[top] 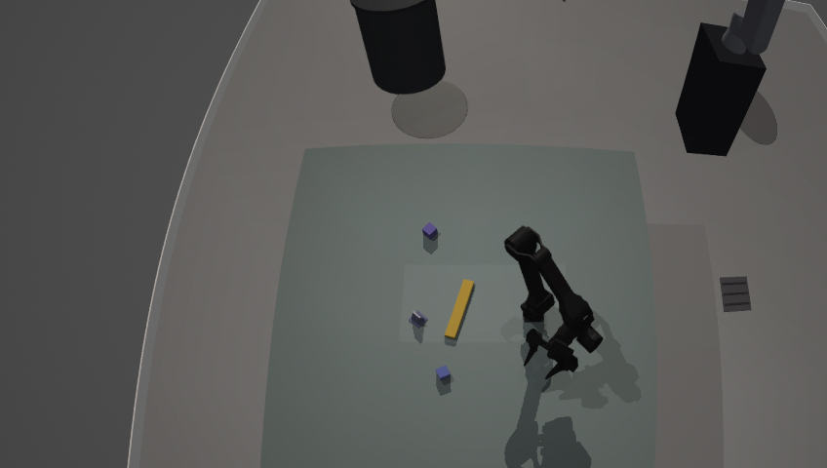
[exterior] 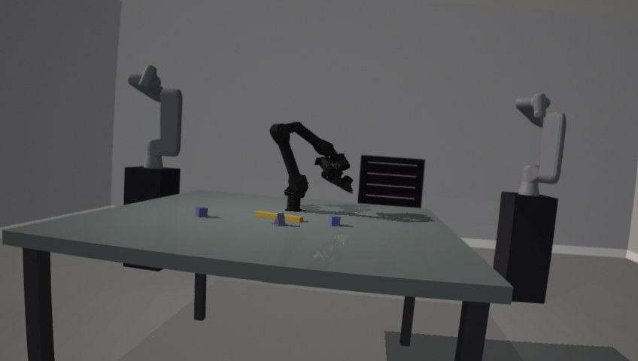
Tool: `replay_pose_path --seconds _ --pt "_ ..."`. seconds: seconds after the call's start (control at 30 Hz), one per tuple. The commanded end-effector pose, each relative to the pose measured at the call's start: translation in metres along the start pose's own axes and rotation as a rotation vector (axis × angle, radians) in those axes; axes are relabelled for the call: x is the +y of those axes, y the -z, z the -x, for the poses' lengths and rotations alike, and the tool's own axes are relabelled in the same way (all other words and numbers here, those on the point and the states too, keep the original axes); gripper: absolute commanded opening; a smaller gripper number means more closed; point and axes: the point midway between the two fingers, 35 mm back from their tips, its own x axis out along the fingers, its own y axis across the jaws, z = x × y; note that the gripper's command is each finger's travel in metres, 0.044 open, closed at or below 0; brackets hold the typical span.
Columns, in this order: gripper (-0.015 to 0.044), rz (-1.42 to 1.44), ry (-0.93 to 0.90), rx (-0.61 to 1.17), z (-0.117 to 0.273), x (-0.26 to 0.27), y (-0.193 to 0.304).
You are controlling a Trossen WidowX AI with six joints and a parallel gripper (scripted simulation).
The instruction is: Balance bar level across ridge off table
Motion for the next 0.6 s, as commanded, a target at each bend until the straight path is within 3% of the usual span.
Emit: replay_pose_path --seconds 0.0,0.1,0.57 --pt "0.0374 0.001 0.001 0.002 0.0 0.0 0.0" --pt "0.0315 0.018 0.021 0.025 -0.004 -0.004 0.0" --pt "0.0315 0.03 0.091 0.197 -0.026 -0.028 0.01"
